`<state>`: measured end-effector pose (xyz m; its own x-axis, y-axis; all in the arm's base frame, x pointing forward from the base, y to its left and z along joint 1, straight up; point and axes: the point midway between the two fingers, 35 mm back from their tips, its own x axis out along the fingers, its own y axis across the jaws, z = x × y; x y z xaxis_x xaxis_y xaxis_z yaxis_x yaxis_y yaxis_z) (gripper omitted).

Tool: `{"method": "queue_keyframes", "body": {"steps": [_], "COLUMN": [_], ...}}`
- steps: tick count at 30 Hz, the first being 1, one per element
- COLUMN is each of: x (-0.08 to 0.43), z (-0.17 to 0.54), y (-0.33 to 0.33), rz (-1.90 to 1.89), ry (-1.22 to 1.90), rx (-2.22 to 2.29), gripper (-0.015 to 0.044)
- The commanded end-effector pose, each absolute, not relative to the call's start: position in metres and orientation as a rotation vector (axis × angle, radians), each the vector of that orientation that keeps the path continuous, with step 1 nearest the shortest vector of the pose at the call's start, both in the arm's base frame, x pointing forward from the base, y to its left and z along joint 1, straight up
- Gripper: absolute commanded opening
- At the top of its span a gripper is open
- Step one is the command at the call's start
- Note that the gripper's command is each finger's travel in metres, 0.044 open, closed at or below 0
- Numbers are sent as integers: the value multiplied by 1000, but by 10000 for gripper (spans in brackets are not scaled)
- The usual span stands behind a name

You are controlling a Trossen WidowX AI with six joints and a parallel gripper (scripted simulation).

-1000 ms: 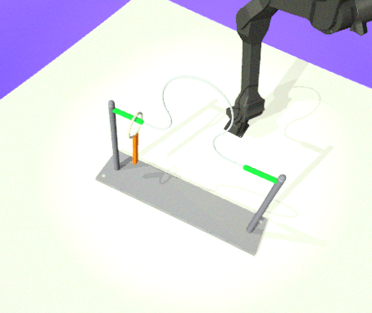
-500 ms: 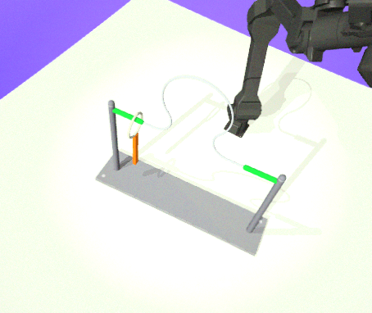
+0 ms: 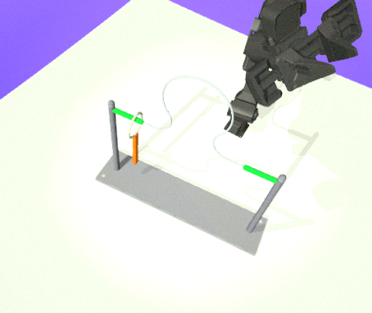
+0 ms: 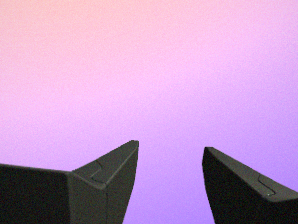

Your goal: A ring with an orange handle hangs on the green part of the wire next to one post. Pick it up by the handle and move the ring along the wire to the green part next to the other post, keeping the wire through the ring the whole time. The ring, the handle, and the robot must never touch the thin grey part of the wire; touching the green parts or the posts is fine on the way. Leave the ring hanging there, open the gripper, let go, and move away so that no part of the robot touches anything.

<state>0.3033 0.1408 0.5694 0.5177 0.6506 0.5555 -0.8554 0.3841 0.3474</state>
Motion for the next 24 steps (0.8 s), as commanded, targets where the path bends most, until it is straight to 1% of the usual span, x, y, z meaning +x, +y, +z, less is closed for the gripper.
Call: {"method": "queue_keyframes", "body": {"steps": [1, 11, 19, 24], "x": [327, 359, 361, 358], "z": [555, 528, 507, 494], "y": [110, 10, -70, -102], "rz": [876, 578, 356, 275], "ry": [-374, -426, -445, -447], "rx": [591, 423, 290, 202], "gripper": [160, 160, 160, 160]}}
